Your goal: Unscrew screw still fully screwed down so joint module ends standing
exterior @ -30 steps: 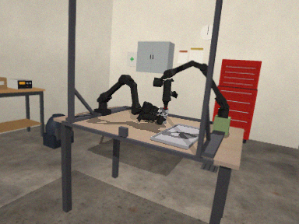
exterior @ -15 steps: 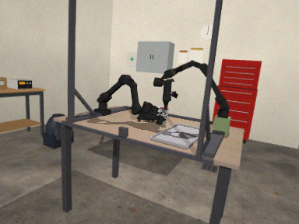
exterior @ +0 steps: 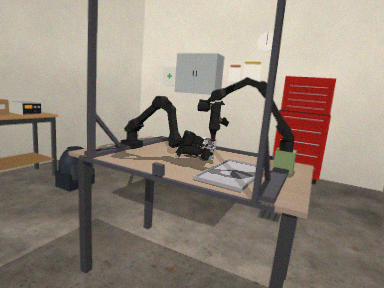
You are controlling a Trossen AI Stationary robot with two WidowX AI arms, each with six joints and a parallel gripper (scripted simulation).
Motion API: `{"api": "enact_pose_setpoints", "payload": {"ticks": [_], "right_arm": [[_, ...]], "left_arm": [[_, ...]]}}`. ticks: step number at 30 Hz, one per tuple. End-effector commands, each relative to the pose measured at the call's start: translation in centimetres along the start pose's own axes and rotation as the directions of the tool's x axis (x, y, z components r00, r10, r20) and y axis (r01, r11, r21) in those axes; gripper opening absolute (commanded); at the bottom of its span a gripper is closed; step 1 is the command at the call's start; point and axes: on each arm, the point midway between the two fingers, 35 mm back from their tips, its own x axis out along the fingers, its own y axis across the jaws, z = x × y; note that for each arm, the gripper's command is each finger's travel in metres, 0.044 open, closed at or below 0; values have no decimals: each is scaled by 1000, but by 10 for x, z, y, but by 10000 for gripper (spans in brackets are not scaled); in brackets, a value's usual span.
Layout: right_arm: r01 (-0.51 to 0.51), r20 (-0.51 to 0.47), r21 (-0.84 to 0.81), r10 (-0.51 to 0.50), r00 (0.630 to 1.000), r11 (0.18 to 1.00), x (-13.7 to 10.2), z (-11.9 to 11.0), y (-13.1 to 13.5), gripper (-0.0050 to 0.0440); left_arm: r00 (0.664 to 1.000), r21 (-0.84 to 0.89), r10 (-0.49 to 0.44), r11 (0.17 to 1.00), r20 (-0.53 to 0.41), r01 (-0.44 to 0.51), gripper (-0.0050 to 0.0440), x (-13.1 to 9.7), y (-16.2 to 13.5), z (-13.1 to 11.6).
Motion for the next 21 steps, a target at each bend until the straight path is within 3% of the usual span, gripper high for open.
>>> {"api": "enact_pose_setpoints", "payload": {"ticks": [1, 21], "right_arm": [[-6, -57, 2, 6, 998, 1000, -18, -4, 3, 130], [-1, -35, 2, 2, 999, 1000, -6, -3, 3, 130]], "left_arm": [[1000, -25, -1, 1000, 13, 2, 245, 2, -3, 11], [1000, -25, -1, 1000, 13, 2, 245, 2, -3, 11]]}}
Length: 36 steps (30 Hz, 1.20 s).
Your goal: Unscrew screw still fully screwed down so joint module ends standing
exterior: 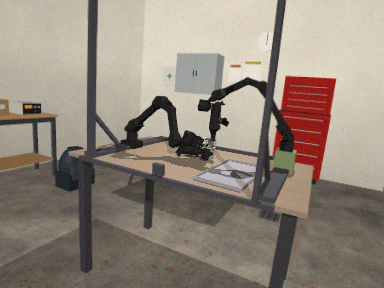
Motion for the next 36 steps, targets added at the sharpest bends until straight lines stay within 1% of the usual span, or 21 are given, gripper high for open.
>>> {"api": "enact_pose_setpoints", "payload": {"ticks": [1, 22, 23, 28, 34, 36], "right_arm": [[-11, -42, 2, 11, 999, 1000, -12, -6, 3, 130], [-11, -42, 2, 11, 999, 1000, -12, -6, 3, 130], [-8, -31, -45, 7, 999, 999, -7, -4, 3, 130], [-12, -32, -260, 4, 999, 966, -7, -4, 3, 130], [-18, -33, -500, 2, 999, 866, -7, -4, 3, 130], [-18, -33, -501, 2, 999, 866, -7, -4, 3, 130]], "left_arm": [[1000, -25, -1, 1000, 13, 2, 245, 2, -3, 11], [1000, -25, -1, 1000, 13, 2, 245, 2, -3, 11], [1000, -25, -1, 1000, 13, 2, 245, 2, -3, 11], [1000, -25, -1, 1000, 13, 2, 245, 2, -3, 11], [1000, -25, -1, 1000, 13, 2, 245, 2, -3, 11], [1000, -25, -1, 1000, 13, 2, 245, 2, -3, 11]]}}
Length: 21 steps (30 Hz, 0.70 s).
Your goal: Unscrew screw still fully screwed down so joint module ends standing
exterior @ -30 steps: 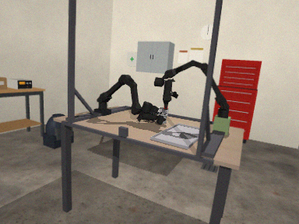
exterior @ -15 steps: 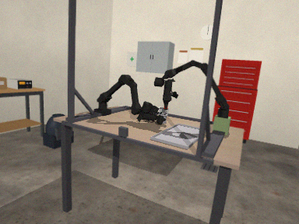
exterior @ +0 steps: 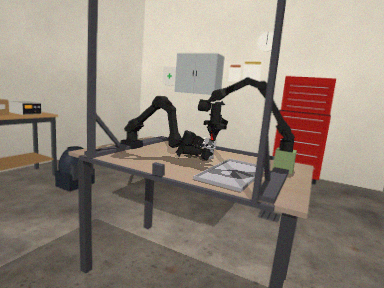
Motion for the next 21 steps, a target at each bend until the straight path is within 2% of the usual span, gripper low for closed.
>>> {"api": "enact_pose_setpoints", "payload": {"ticks": [1, 3, 8, 15, 20, 21], "right_arm": [[-18, -28, -79, 16, 999, 997, -7, -3, 4, 130], [-18, -28, -79, 16, 999, 997, -7, -3, 4, 130], [-25, -28, -281, 18, 999, 960, -8, -4, 5, 130], [-29, -30, -541, 15, 999, 840, -7, -4, 5, 130], [-29, -30, -541, 15, 999, 840, -7, -5, 5, 130], [-31, -30, -576, 17, 999, 817, -8, -5, 6, 130]], "left_arm": [[1000, -25, -1, 1000, 13, 2, 245, 2, -3, 11], [1000, -25, -1, 1000, 13, 2, 245, 2, -3, 11], [1000, -25, -1, 1000, 13, 2, 245, 2, -3, 11], [1000, -25, -1, 1000, 13, 2, 245, 2, -3, 11], [1000, -25, -1, 1000, 13, 2, 245, 2, -3, 11], [1000, -25, -1, 1000, 13, 2, 245, 2, -3, 11]]}}
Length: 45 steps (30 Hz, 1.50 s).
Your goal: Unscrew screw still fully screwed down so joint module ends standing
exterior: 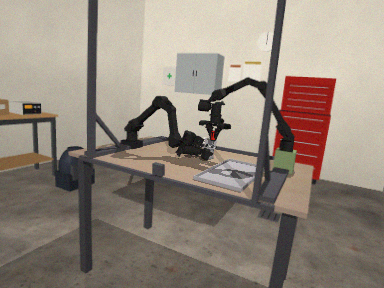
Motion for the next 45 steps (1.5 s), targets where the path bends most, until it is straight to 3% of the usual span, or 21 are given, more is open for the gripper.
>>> {"api": "enact_pose_setpoints", "payload": {"ticks": [1, 11, 16, 28, 33, 45], "right_arm": [[-33, -14, -104, 31, 999, 994, -7, -3, 7, 130], [-34, -16, -494, 30, 999, 869, -8, -4, 8, 130], [-32, -16, -495, 28, 999, 868, -7, -4, 7, 130], [-26, -15, -849, 25, 1000, 529, -8, -4, 7, 130], [-24, -14, -849, 23, 1000, 529, -7, -4, 7, 130], [-11, -10, -998, 21, 1000, 62, -7, -4, 6, 130]], "left_arm": [[1000, -25, -1, 1000, 13, 2, 245, 2, -3, 11], [1000, -25, -1, 1000, 13, 2, 245, 2, -3, 11], [1000, -25, -1, 1000, 13, 2, 245, 2, -3, 11], [1000, -25, -1, 1000, 13, 2, 245, 2, -3, 11], [1000, -25, -1, 1000, 13, 2, 245, 2, -3, 11], [1000, -25, -1, 1000, 13, 2, 245, 2, -3, 11]]}}
